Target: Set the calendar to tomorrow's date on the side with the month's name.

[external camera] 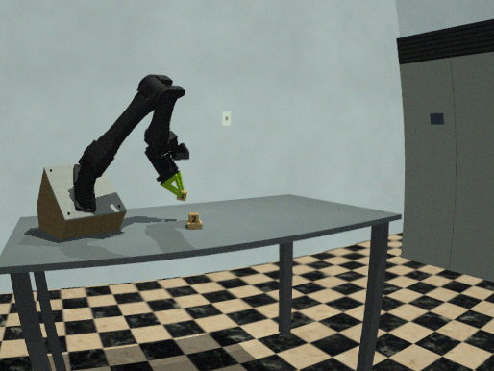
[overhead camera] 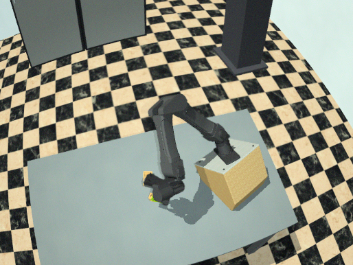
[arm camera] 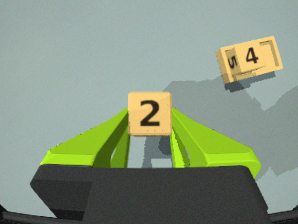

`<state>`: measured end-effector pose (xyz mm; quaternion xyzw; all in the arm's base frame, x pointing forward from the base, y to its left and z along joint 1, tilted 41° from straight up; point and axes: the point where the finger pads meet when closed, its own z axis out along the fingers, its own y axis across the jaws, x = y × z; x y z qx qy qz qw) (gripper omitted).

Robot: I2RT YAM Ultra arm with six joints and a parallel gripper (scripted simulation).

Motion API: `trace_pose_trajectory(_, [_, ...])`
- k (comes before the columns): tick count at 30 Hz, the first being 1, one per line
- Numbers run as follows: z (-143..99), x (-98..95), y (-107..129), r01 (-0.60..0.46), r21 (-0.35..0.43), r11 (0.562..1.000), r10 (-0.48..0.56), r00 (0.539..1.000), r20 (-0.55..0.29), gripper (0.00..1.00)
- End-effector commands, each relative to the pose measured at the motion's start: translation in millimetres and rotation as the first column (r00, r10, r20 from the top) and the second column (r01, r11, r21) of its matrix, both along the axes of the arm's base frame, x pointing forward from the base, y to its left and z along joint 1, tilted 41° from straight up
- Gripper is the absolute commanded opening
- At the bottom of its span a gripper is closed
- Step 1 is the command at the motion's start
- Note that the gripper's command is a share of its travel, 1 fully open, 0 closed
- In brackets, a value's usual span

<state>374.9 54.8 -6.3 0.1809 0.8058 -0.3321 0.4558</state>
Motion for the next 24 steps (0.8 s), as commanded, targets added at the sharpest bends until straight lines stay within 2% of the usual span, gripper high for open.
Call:
trace_pose_trajectory(1, [10.3, -3.6, 7.7, 0.008, 0.025, 1.0, -0.008, 1.0, -0.009, 0.26])
trace_pose_trajectory(12, [12.6, -4.5, 6.5, 0.019, 0.027, 0.999, -0.019, 1.0, -0.016, 0.26])
trace_pose_trajectory(19, [11.0, -0.3, -0.3, 0.089, 0.111, 0.99, -0.075, 0.989, -0.123, 0.26])
trace_pose_trajectory(24, [12.8, -2.4, 6.7, 0.108, 0.151, 0.983, -0.08, 0.98, -0.18, 0.26])
